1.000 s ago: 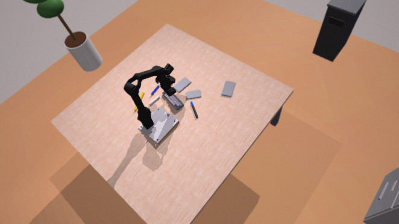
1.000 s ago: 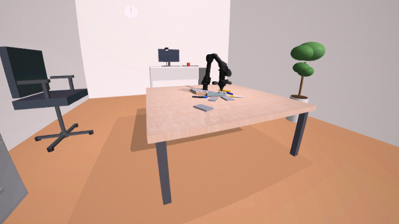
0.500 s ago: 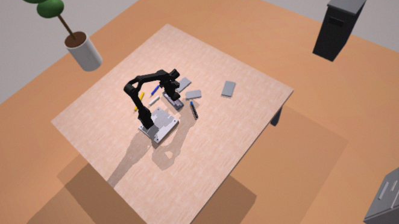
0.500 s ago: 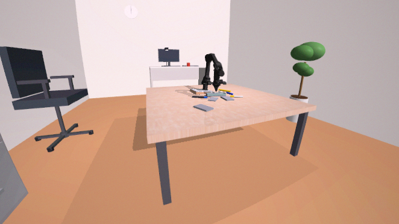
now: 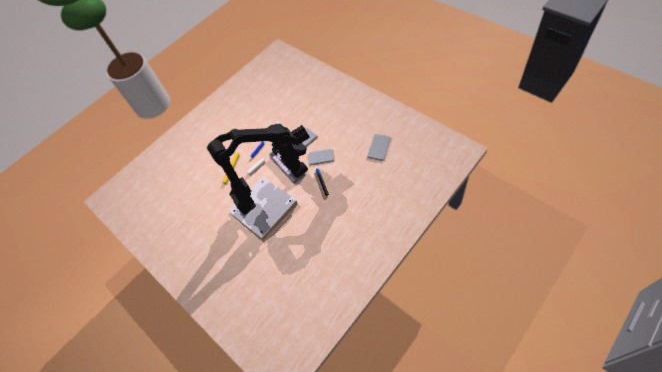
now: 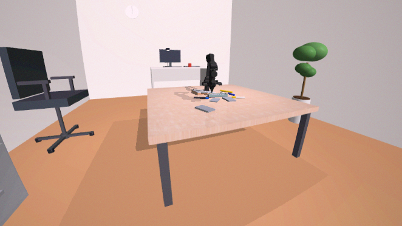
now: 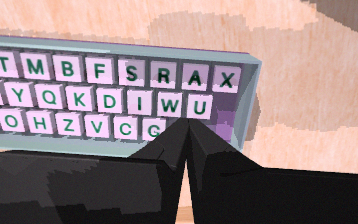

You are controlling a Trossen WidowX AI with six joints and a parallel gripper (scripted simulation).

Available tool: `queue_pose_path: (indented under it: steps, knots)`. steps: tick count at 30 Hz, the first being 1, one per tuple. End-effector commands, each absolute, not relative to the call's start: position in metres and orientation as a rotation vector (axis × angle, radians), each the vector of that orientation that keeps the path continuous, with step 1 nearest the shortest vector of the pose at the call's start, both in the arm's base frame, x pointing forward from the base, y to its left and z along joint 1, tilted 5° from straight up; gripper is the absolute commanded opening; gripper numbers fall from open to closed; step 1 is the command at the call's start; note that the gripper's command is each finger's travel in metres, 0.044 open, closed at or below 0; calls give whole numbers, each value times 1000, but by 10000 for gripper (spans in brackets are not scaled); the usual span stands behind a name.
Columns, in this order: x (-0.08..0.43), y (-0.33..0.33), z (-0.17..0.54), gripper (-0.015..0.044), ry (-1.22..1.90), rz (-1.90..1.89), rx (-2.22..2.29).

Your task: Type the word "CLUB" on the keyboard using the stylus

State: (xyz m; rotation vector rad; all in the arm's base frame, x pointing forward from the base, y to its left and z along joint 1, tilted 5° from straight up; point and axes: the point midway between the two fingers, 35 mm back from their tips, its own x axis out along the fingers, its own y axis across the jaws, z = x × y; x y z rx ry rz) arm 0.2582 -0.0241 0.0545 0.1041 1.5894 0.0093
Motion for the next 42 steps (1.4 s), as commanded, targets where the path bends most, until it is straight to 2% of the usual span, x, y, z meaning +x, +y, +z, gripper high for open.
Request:
queue_pose_path:
  steps: [1, 6, 17, 25, 36, 42]
  knots:
    - [257, -24, 54, 0, 1588, 13, 99]
    - [230, 2, 56, 0, 1591, 15, 101]
    - [231, 3, 57, 0, 1591, 15, 102]
    - [235, 74, 62, 0, 1590, 21, 107]
    - [234, 76, 62, 0, 1590, 21, 107]
    - [236, 71, 120, 0, 1590, 21, 107]
